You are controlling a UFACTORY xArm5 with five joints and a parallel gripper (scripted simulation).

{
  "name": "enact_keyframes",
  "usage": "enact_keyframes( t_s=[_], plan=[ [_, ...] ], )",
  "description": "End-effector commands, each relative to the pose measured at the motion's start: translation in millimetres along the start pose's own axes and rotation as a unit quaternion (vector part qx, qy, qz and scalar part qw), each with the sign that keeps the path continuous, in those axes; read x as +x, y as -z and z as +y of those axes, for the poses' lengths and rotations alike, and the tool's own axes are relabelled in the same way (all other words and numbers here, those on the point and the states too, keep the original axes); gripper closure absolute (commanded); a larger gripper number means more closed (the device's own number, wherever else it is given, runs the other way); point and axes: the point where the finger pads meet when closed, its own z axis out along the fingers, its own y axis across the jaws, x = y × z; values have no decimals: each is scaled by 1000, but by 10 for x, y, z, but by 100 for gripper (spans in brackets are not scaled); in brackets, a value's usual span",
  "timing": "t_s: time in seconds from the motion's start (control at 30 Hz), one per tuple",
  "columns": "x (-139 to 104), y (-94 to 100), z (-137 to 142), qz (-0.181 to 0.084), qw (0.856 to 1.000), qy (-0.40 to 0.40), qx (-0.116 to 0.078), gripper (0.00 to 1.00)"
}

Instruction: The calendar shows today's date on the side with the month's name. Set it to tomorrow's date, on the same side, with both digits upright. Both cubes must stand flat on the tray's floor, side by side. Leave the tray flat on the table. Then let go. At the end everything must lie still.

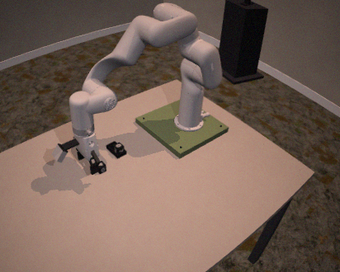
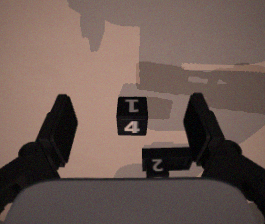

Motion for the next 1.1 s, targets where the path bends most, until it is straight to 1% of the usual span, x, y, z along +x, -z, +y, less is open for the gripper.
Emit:
enact_keyframes(
  t_s=[0.0, 0.07, 0.17, 0.23, 0.37, 0.43, 0.57, 0.8, 0.87, 1.03, 1.07],
  plan=[
    [-13, 24, 9, 2, 998, 59, 0, 0],
    [-13, 24, 9, 2, 998, 59, 0, 0],
    [-35, 26, 17, 2, 994, 109, 0, 0],
    [-82, 31, 39, 2, 994, 113, 0, 0],
    [-91, 32, 43, 2, 992, 126, 0, 0],
    [-105, 33, 48, 2, 988, 157, 0, 0],
    [-137, 36, 59, 2, 974, 227, 0, 0],
    [-192, 40, 84, 2, 972, 234, 0, 0],
    [-202, 41, 87, 2, 967, 256, 0, 0],
    [-241, 44, 101, 2, 940, 341, -1, 0],
    [-271, 47, 114, 2, 939, 344, -1, 0]
  ],
)
